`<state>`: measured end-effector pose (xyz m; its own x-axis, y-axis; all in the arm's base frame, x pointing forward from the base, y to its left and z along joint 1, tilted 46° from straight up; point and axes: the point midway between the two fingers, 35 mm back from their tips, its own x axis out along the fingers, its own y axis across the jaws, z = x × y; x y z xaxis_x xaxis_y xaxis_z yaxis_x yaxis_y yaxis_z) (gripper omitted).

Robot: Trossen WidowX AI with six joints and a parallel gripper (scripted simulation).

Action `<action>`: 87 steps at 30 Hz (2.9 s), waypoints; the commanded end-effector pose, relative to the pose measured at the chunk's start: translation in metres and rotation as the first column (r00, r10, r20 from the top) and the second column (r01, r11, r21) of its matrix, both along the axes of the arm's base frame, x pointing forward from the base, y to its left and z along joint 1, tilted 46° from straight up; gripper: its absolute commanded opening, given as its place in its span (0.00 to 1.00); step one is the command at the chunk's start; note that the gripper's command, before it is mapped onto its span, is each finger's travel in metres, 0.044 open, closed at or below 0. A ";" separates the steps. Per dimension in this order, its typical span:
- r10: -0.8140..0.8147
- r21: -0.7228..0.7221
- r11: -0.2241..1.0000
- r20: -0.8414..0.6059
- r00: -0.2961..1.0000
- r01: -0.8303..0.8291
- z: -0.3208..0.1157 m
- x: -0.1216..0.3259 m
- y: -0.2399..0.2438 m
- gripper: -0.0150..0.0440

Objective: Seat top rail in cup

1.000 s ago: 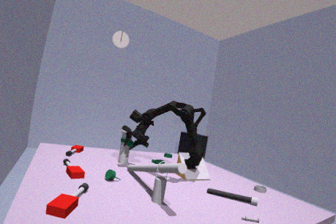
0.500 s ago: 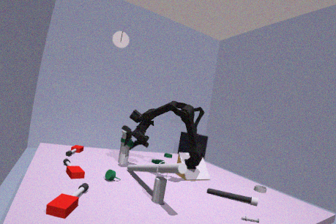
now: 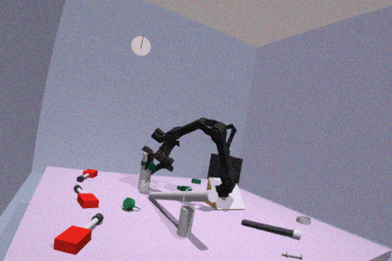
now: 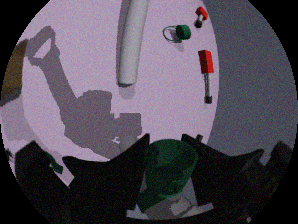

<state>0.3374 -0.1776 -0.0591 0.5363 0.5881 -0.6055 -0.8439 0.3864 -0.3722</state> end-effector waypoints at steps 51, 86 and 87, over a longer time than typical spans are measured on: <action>-0.281 0.174 0.344 -0.918 0.278 0.923 0.201 -0.019 0.020 1.00; 0.355 0.089 0.934 -0.354 0.865 -0.347 0.158 0.008 0.121 1.00; 0.355 0.089 0.934 -0.354 0.865 -0.347 0.158 0.008 0.121 1.00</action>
